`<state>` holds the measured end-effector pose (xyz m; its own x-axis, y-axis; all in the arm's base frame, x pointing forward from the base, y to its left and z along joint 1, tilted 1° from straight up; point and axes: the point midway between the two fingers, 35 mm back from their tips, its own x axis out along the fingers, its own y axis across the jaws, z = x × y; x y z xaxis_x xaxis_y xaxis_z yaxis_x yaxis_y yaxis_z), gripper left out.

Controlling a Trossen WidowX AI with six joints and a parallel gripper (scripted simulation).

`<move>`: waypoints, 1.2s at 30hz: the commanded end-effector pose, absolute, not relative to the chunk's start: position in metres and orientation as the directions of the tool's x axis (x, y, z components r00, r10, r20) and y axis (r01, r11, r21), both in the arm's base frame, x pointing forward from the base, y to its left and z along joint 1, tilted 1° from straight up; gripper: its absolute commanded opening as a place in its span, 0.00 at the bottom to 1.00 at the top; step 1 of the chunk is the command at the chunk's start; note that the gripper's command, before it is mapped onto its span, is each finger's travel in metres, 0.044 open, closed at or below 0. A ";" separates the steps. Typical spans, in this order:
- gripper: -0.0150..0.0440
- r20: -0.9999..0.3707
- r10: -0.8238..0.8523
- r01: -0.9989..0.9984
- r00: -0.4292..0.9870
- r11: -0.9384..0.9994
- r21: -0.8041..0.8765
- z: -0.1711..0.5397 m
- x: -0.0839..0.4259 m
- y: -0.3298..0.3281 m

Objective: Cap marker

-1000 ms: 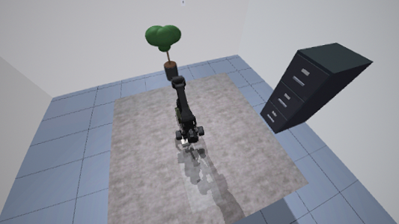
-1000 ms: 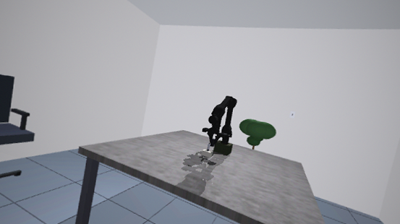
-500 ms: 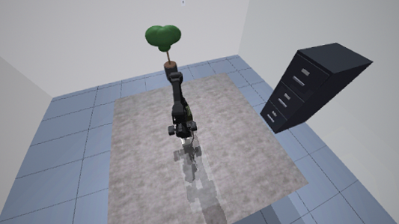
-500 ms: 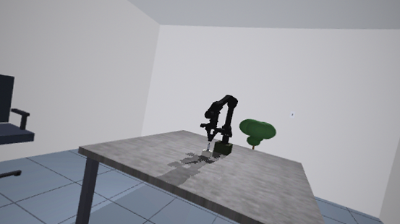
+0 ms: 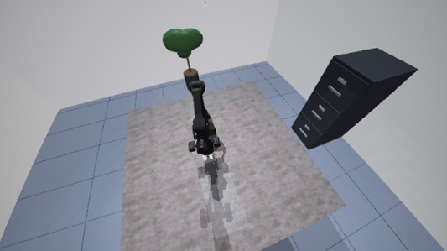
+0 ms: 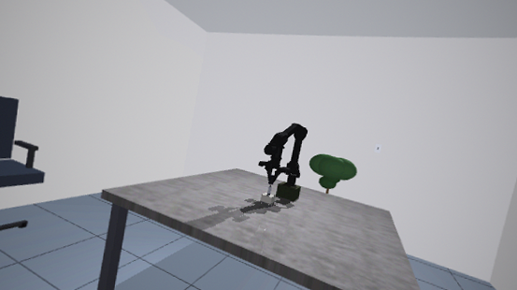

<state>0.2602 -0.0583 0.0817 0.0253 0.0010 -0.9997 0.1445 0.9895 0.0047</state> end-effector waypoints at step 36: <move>0.25 -1.000 0.005 0.141 0.023 0.990 0.008 0.031 0.260 -0.057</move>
<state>0.2601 -0.0571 0.0321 0.0220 0.0075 -0.9997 0.1433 0.9896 0.0106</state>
